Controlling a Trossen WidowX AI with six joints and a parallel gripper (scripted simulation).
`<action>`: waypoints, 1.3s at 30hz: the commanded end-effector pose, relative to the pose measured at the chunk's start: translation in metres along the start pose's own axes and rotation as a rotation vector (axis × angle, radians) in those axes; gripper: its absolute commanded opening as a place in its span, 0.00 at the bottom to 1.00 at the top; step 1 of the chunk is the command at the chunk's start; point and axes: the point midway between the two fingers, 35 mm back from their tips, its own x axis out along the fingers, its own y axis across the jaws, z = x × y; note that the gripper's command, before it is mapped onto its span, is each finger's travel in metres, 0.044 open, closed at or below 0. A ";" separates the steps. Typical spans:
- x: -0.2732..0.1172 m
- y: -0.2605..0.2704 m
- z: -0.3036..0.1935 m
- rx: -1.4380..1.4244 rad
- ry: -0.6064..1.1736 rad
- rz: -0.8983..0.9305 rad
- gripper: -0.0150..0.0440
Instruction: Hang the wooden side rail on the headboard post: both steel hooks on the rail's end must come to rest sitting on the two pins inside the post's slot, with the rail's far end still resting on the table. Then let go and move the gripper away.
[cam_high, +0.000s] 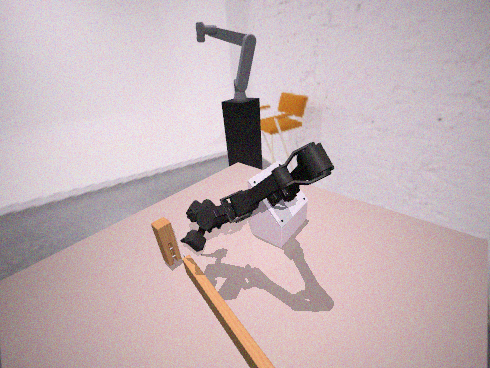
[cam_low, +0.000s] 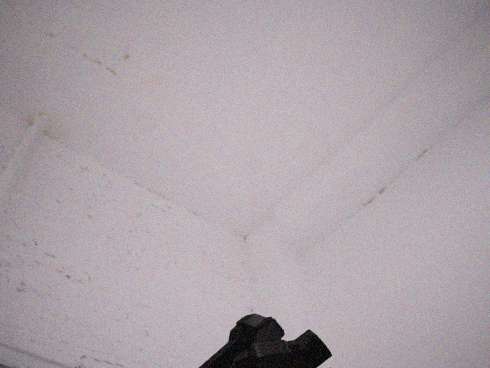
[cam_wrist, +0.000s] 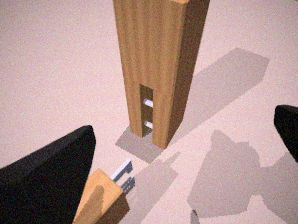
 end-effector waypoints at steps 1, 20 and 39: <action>0.000 -0.001 0.000 0.005 -0.003 -0.004 1.00; 0.016 0.025 -0.011 -0.841 0.344 0.116 1.00; -0.014 0.075 -0.006 -1.829 0.499 0.900 1.00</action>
